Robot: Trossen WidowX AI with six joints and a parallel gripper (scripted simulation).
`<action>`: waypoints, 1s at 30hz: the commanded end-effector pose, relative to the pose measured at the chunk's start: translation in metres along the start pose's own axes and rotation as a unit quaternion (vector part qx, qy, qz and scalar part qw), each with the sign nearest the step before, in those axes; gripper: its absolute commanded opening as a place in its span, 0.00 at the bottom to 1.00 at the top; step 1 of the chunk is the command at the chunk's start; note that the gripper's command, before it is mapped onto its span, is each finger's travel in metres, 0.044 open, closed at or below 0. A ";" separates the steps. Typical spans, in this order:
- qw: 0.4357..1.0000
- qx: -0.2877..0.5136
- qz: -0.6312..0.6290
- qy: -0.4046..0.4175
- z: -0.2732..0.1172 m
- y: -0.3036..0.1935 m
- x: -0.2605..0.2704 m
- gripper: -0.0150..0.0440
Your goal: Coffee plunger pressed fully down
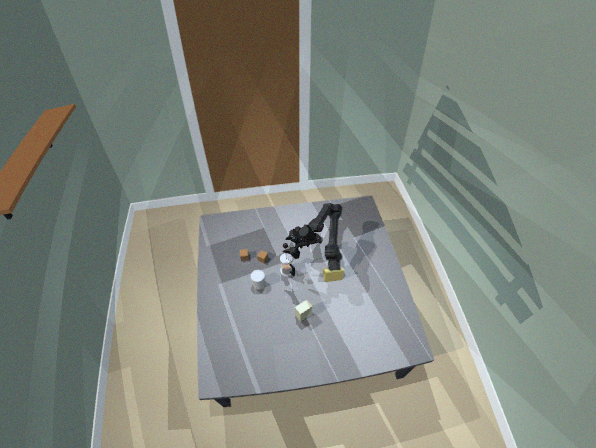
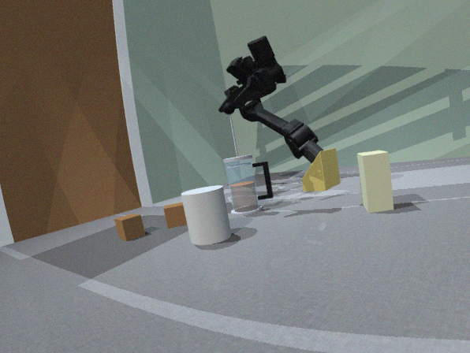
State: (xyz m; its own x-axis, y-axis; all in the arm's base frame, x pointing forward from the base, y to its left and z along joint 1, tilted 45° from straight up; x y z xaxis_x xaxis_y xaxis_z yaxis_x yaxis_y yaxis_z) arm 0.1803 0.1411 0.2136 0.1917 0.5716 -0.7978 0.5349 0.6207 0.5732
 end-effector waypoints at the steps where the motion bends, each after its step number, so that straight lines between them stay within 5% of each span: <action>1: 1.000 0.000 -0.002 0.001 0.001 -0.001 -0.001 0.82; 9: 1.000 0.000 -0.002 0.001 0.001 -0.001 -0.001 0.47; 30: 1.000 0.005 -0.002 0.004 0.009 -0.010 0.004 0.46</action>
State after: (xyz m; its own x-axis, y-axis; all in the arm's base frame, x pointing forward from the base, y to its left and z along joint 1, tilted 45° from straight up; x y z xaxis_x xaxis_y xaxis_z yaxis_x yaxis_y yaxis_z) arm 0.1821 0.1380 0.2107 0.1952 0.5694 -0.7986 0.5310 0.6232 0.5741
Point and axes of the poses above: the point midway between the two fingers, 35 mm back from their tips, its own z axis out along the fingers, its own x axis across the jaws, y = z × x, the point moved 10 cm from there along -z, back along the fingers, and after that the axes turned 11 degrees about -z, right-handed, at the moved point
